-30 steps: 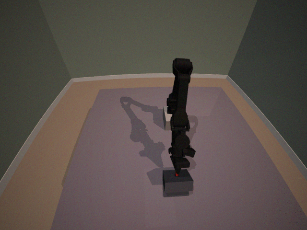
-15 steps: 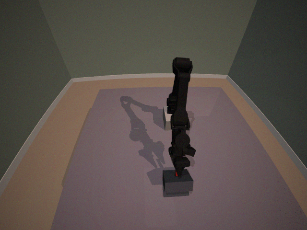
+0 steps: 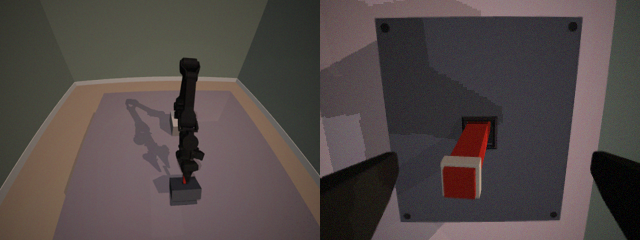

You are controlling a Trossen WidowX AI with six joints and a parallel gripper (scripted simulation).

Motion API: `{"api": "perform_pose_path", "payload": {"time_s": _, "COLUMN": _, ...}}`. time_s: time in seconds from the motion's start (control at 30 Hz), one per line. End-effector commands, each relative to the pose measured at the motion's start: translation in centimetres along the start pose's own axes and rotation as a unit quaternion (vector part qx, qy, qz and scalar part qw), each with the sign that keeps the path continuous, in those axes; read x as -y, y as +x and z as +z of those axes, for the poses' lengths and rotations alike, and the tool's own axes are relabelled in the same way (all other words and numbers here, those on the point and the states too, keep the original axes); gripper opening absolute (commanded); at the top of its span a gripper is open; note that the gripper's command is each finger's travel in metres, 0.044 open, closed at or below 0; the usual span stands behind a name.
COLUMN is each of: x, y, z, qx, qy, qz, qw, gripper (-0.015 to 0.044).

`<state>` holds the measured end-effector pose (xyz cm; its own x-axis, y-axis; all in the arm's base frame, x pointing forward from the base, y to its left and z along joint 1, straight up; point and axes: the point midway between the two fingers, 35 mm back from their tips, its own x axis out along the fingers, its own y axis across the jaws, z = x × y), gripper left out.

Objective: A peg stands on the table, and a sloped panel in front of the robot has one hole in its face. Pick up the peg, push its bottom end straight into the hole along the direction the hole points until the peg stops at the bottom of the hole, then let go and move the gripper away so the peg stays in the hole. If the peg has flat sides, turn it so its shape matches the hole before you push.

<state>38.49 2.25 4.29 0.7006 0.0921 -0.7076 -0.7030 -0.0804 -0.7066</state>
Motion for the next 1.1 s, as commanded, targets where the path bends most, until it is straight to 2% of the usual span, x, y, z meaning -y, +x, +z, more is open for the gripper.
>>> {"api": "perform_pose_path", "payload": {"time_s": 0.0, "x": -0.2, "y": -0.5, "z": 0.0, "qx": 0.001, "qy": -0.001, "qz": 0.004, "qw": 1.0, "gripper": 0.044}}
{"api": "perform_pose_path", "payload": {"time_s": 1.07, "x": 0.3, "y": -3.9, "z": 0.0, "qx": 0.0, "qy": -0.001, "qz": 0.005, "qw": 1.0, "gripper": 0.044}}
